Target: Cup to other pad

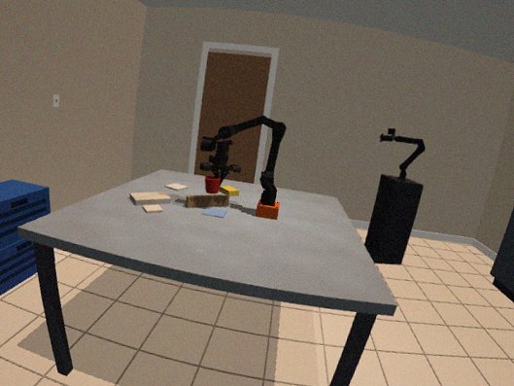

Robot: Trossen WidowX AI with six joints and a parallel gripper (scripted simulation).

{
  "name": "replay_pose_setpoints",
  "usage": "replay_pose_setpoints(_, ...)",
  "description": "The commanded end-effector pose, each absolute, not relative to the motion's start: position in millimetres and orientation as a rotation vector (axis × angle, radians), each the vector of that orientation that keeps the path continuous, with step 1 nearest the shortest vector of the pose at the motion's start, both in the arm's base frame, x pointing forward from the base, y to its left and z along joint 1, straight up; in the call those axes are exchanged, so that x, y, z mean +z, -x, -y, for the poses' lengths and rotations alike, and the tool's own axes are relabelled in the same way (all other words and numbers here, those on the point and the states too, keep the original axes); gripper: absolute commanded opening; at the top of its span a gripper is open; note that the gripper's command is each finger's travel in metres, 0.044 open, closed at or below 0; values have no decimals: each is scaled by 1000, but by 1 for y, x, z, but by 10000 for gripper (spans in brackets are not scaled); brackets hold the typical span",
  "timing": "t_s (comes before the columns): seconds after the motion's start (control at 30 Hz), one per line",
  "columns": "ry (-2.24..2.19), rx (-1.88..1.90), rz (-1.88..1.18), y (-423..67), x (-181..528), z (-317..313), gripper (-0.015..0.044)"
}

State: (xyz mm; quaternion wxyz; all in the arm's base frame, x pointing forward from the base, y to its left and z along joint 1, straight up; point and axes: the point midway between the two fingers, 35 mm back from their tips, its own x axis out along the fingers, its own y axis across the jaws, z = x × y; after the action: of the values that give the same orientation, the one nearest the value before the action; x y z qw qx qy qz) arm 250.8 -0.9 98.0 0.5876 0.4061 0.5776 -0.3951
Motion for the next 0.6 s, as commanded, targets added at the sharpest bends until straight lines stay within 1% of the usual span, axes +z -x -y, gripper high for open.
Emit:
replay_pose_setpoints(0.0,-937,-925,-1347,-256,98,10,0)
replay_pose_setpoints(0.57,-936,-926,-1344,-275,100,45,0)
